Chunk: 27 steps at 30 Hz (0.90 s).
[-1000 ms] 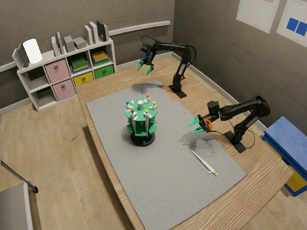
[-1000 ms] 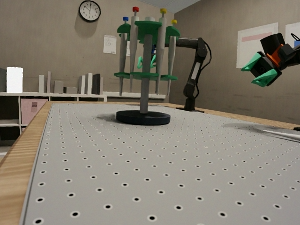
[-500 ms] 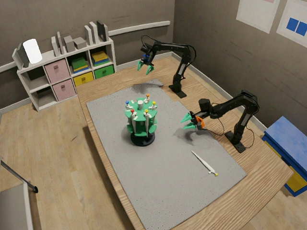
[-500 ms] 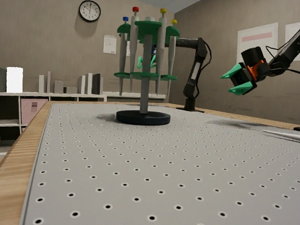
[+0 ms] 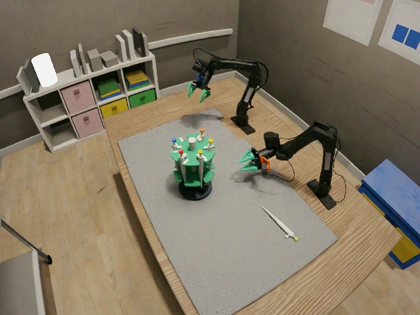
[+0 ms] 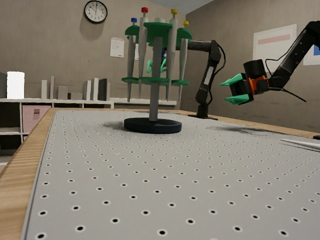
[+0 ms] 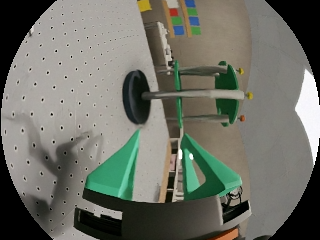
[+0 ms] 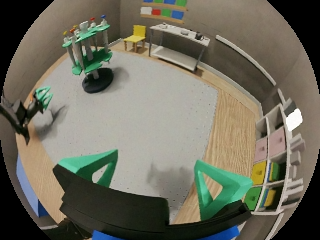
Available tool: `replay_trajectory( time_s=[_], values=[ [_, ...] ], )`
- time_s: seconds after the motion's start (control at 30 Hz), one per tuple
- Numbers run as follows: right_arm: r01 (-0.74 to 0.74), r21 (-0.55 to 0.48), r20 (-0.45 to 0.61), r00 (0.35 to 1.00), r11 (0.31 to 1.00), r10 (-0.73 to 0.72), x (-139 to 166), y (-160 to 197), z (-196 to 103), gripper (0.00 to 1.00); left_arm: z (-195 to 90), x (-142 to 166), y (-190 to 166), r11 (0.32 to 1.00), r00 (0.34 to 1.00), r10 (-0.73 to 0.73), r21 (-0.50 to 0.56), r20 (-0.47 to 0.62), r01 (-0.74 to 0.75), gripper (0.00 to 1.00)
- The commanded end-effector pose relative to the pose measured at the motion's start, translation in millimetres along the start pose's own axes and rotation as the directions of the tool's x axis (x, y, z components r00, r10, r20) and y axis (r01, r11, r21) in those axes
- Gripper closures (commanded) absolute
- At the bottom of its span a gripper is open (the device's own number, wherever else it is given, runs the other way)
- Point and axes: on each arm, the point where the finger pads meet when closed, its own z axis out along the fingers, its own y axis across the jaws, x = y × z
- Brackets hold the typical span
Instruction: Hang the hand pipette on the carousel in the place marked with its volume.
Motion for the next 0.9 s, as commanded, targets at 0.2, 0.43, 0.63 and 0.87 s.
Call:
replay_trajectory(
  time_s=[0.2, 0.43, 0.63, 0.87],
  values=[
    [0.008, -0.002, 0.023, 1.000, 1.000, -0.008, -4.5, -3.6, -1.2, 0.00, 6.0, -11.5, -46.8, 0.983, 0.984, -0.155, 0.114, 0.086, 0.145, 0.51],
    [0.008, -0.002, 0.023, 1.000, 1.000, -0.008, -4.5, -3.6, -1.2, 0.00, 15.3, 37.3, -38.8, 0.942, 0.950, -0.300, 0.181, 0.085, 0.282, 0.51],
    [0.008, -0.002, 0.023, 1.000, 1.000, -0.008, -4.5, -3.6, -1.2, 0.00, 24.8, 69.1, -43.7, 0.921, 0.932, -0.351, 0.215, 0.091, 0.326, 0.51],
    [0.008, -0.002, 0.023, 1.000, 1.000, -0.008, -4.5, -3.6, -1.2, 0.00, 25.0, 56.5, -58.7, 0.906, 0.919, -0.383, 0.235, 0.098, 0.352, 0.51]
  ],
)
